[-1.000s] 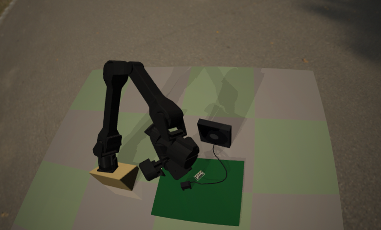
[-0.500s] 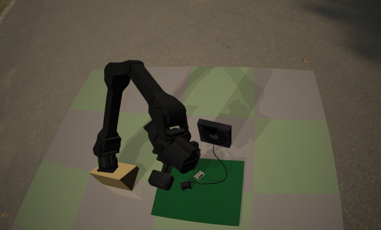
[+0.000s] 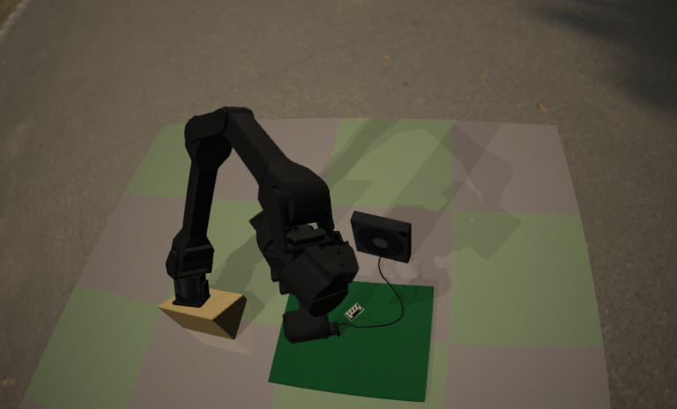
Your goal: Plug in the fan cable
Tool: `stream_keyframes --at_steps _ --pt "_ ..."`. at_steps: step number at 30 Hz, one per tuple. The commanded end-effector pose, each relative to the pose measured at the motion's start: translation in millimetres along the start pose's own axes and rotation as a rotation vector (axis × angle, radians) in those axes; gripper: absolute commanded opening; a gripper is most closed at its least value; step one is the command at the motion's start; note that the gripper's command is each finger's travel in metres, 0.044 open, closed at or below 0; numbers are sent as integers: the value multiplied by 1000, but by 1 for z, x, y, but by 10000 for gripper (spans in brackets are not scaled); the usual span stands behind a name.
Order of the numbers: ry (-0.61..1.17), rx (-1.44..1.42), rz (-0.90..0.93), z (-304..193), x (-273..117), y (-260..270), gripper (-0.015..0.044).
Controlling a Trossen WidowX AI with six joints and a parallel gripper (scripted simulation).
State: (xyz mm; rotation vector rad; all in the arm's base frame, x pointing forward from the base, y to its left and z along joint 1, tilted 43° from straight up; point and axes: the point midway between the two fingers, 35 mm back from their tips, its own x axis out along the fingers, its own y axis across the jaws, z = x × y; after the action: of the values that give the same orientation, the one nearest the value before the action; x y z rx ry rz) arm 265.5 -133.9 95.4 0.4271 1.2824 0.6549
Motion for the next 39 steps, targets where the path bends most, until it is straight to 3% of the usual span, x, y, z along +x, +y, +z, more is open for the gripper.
stream_keyframes --at_steps 1,10,39 --pt "5 -19 -2 1 5 -2 440" --pt "3 -20 1 0 97 -1 440" --pt "2 -20 1 1 132 -1 440"
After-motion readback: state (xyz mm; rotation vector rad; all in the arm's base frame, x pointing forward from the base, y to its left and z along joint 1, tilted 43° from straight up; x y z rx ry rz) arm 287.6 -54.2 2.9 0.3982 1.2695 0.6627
